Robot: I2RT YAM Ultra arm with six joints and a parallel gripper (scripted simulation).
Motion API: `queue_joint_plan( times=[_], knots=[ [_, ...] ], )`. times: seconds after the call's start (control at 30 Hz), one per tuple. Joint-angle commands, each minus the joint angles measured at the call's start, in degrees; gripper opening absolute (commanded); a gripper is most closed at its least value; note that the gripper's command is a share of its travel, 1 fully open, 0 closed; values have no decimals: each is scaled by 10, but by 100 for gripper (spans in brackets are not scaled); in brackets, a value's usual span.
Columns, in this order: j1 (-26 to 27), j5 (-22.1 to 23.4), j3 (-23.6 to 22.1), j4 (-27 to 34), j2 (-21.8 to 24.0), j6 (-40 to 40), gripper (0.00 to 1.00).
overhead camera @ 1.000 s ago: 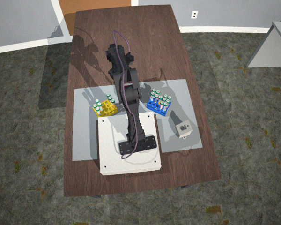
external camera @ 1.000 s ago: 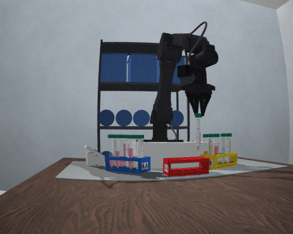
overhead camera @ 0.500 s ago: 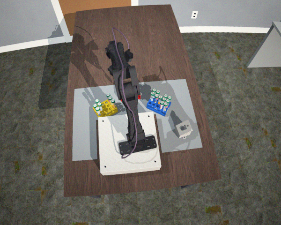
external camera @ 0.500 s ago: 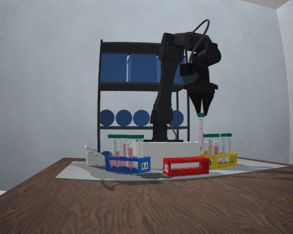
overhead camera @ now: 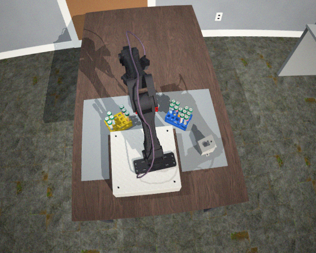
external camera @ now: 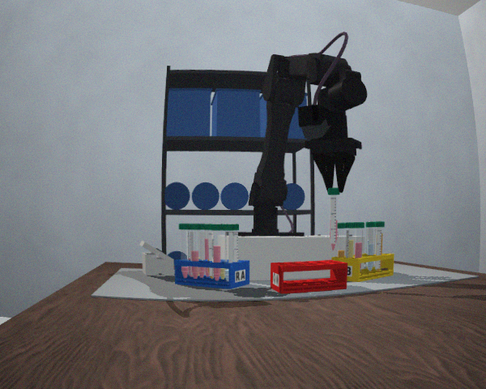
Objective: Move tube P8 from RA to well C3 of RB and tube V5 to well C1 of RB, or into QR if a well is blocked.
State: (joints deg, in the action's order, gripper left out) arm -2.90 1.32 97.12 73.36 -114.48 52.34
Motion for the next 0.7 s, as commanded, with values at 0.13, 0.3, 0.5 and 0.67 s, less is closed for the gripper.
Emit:
queue_joint_plan(
  times=[0.13, 0.3, 0.5, 0.67],
  knots=[
    [1, -1, 13, 7, 2, -1, 0],
    [1, -1, 13, 7, 2, -1, 0],
    [-4, -4, 19, 13, 13, 3, 0],
    [-4, -4, 19, 13, 13, 3, 0]
  ],
)
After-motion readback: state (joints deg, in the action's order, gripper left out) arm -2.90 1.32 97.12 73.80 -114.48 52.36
